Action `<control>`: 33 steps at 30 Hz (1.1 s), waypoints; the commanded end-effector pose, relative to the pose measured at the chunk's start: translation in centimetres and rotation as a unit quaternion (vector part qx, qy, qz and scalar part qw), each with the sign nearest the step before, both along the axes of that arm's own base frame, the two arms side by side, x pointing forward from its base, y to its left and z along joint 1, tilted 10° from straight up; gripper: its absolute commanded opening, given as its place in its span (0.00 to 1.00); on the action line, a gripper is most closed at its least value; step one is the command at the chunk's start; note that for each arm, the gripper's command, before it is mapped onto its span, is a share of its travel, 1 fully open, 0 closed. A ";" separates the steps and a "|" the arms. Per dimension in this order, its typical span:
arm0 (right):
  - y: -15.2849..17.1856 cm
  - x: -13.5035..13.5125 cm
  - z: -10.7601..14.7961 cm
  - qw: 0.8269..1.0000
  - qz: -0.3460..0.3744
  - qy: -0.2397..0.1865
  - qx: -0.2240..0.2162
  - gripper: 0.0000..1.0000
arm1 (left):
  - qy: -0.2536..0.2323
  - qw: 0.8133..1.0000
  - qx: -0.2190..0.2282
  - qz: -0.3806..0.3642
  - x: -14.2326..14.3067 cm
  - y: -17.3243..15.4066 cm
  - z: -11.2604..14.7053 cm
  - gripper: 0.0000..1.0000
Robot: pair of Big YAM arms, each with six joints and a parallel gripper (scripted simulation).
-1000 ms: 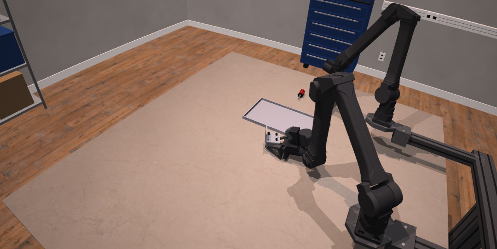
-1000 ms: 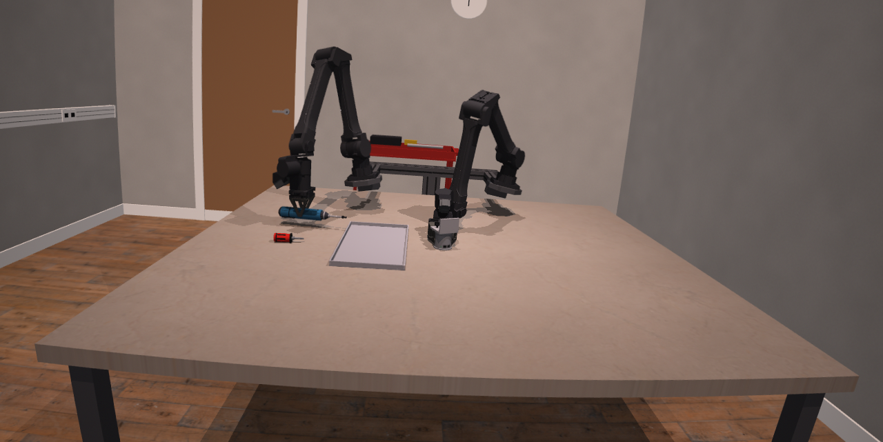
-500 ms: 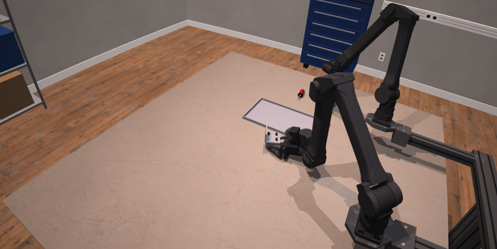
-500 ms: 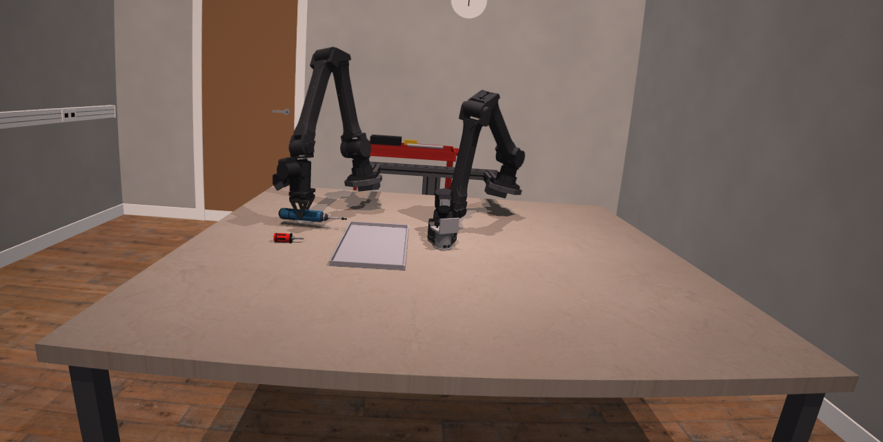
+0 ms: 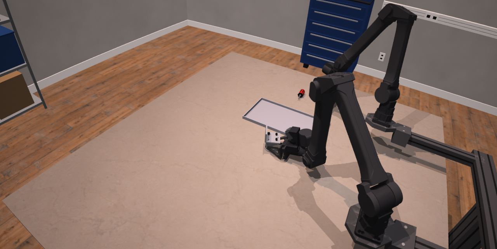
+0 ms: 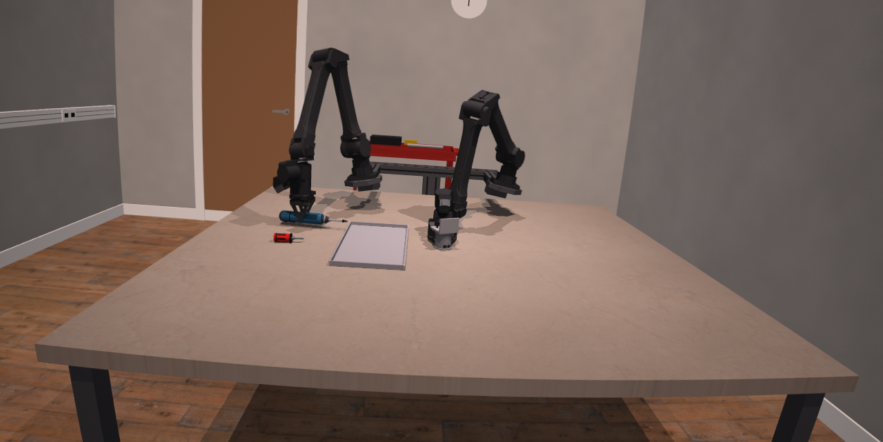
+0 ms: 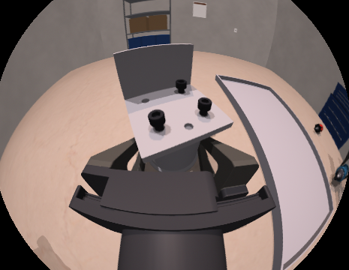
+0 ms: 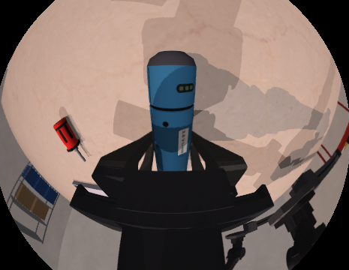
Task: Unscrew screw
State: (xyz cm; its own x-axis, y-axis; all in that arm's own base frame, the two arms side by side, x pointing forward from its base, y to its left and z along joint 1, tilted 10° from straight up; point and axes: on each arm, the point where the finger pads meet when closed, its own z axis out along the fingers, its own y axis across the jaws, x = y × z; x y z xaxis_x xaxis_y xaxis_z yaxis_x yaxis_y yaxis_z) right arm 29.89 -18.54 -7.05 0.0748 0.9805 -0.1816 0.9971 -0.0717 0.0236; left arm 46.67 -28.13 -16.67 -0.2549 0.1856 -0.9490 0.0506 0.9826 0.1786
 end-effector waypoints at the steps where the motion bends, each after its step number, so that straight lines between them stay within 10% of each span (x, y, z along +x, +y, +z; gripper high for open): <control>1: -1.1 1.7 1.3 1.000 0.005 -0.026 -0.013 0.42 | -0.007 1.000 -0.005 -0.001 0.4 -0.5 0.5 0.59; 33: -0.7 0.6 0.1 1.000 0.008 -0.016 -0.007 0.42 | -0.007 1.000 -0.005 -0.001 0.4 -0.5 0.5 0.59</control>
